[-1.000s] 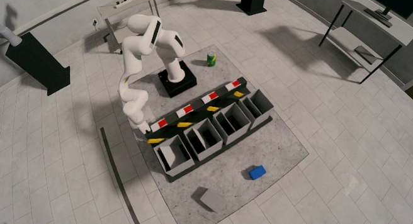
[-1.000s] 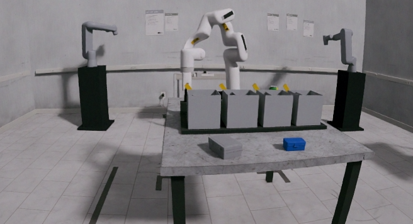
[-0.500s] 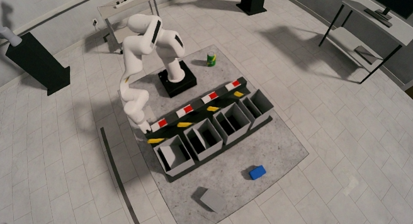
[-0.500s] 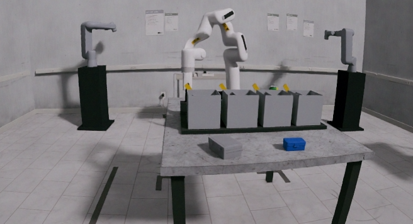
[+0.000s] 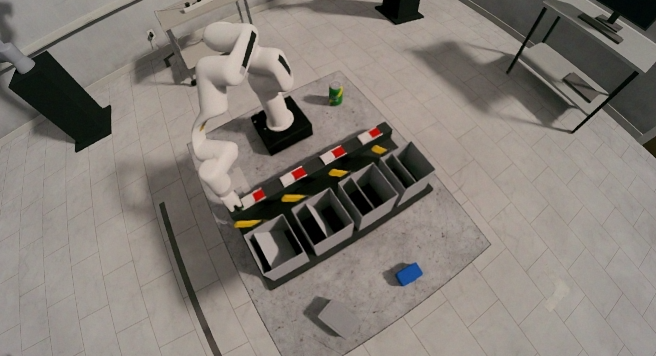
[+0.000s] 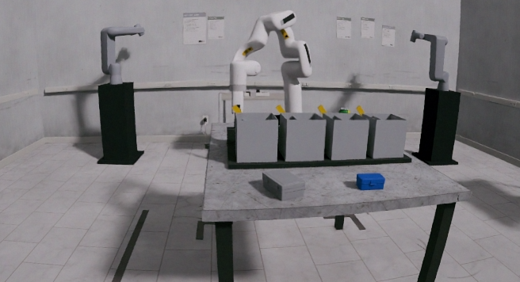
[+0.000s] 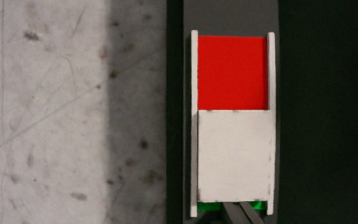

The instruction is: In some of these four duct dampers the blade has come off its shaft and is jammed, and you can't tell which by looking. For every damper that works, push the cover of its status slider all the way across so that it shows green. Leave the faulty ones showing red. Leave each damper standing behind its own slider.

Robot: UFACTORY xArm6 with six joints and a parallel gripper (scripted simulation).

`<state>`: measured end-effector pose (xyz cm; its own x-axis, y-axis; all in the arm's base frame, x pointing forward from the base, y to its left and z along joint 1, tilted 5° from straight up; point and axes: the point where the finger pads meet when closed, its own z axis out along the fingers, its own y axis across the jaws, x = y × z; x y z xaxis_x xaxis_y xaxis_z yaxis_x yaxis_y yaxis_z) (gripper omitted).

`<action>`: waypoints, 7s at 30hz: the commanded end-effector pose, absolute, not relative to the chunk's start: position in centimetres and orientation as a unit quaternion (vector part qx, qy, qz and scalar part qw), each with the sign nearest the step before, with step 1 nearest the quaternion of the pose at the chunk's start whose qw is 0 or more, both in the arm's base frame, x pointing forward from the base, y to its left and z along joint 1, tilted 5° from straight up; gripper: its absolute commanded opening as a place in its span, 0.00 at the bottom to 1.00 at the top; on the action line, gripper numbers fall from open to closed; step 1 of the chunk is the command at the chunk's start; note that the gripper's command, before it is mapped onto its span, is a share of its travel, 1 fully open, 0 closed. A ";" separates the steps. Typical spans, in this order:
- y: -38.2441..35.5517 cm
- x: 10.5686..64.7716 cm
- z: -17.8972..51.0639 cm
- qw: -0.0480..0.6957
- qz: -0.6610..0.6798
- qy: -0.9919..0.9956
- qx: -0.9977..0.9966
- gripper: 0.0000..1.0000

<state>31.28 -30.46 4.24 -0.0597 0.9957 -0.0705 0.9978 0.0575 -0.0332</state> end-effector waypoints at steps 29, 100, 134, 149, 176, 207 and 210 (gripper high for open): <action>-28.8 31.3 4.3 0.016 -0.036 0.727 0.686 0.00; -26.5 31.1 4.1 0.016 -0.036 0.727 0.686 0.00; -26.7 31.2 4.1 0.016 -0.036 0.727 0.686 0.00; -27.1 31.2 4.1 0.016 -0.036 0.727 0.686 0.00; -26.8 31.3 8.1 0.016 -0.036 0.727 0.686 0.00; -26.5 31.4 12.3 0.016 -0.036 0.727 0.686 1.00; -26.4 31.4 13.1 0.016 -0.036 0.727 0.686 1.00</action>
